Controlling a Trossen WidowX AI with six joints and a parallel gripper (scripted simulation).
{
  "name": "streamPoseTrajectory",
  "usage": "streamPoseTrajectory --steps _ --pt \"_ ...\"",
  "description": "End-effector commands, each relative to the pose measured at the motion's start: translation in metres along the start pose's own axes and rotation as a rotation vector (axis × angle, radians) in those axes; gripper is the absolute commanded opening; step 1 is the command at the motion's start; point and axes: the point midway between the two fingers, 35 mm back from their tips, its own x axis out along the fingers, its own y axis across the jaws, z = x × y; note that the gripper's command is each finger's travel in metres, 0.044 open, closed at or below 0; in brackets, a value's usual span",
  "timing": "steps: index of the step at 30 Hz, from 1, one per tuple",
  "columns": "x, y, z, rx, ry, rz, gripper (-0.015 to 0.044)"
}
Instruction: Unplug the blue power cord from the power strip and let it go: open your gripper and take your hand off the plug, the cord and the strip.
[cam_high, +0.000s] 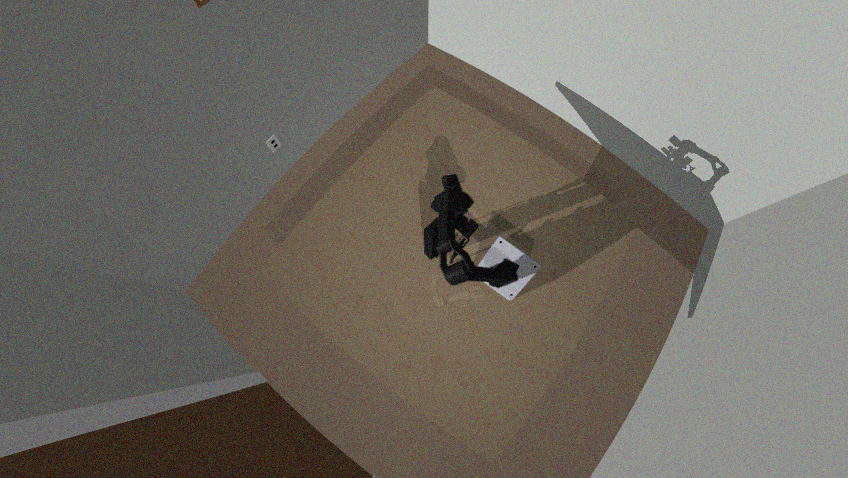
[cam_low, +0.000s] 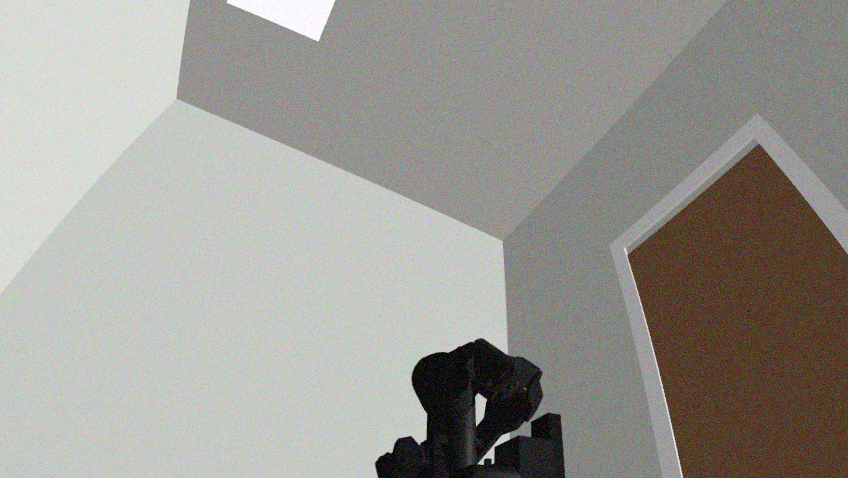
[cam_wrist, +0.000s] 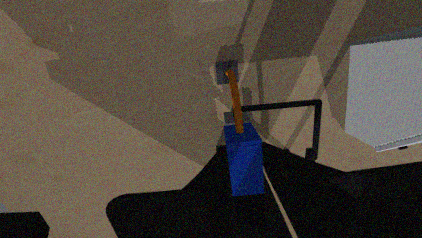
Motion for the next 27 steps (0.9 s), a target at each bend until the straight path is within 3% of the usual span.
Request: streamPoseTrajectory --steps 1,13,27 --pt "-0.009 0.0 0.033 0.019 -0.071 0.01 0.0" --pt "-0.013 -0.003 0.052 0.02 -0.071 0.01 0.0" --pt "-0.014 -0.003 0.055 0.021 -0.067 0.01 0.0368"
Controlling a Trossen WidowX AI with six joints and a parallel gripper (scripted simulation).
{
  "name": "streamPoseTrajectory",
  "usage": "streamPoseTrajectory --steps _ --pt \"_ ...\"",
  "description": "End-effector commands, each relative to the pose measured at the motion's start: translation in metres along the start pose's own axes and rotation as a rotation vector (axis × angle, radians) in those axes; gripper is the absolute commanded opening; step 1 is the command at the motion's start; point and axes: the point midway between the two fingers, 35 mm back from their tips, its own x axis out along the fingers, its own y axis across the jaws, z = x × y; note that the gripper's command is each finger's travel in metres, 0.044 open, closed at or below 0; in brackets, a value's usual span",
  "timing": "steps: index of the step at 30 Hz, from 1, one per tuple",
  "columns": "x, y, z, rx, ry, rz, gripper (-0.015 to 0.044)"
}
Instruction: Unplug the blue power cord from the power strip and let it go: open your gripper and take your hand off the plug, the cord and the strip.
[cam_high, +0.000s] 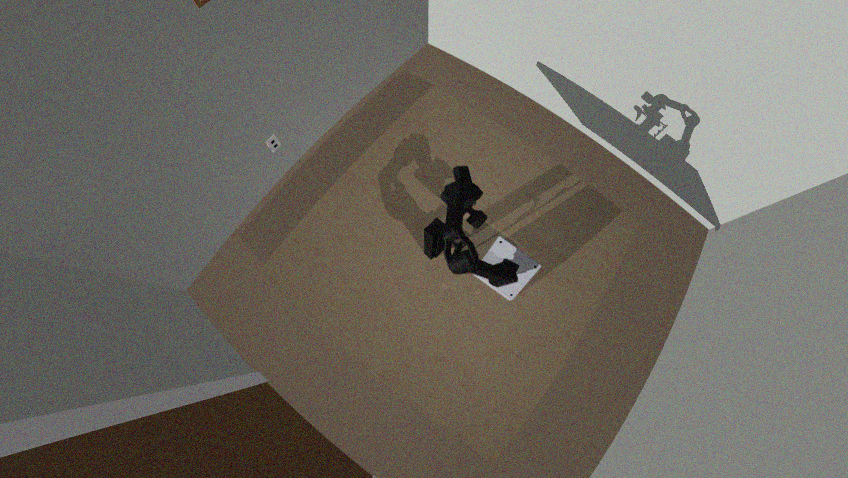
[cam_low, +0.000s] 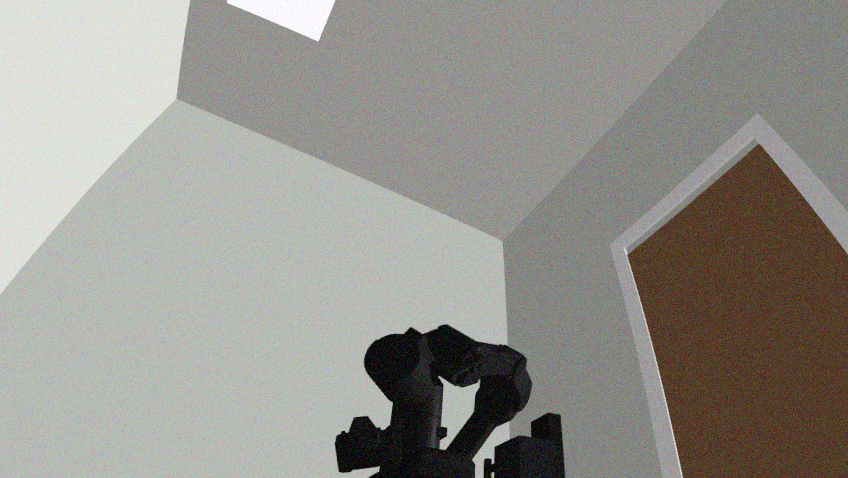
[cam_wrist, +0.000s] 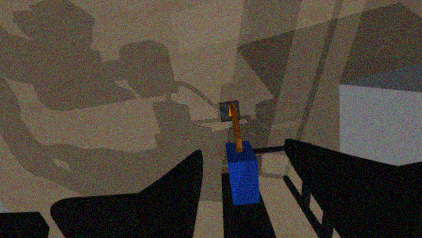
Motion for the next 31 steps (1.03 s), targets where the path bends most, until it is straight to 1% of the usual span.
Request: streamPoseTrajectory --steps 1,3,5,7,31 --pt "-0.003 0.001 0.012 -0.001 -0.004 -0.001 0.0394" --pt "-0.007 0.001 0.03 -0.001 -0.006 -0.001 0.044" --pt "-0.011 0.0 0.05 -0.001 -0.007 -0.001 0.044" --pt "-0.012 0.0 0.06 -0.002 -0.006 -0.001 0.044" --pt "-0.012 0.0 0.06 -0.002 -0.006 -0.001 0.044"
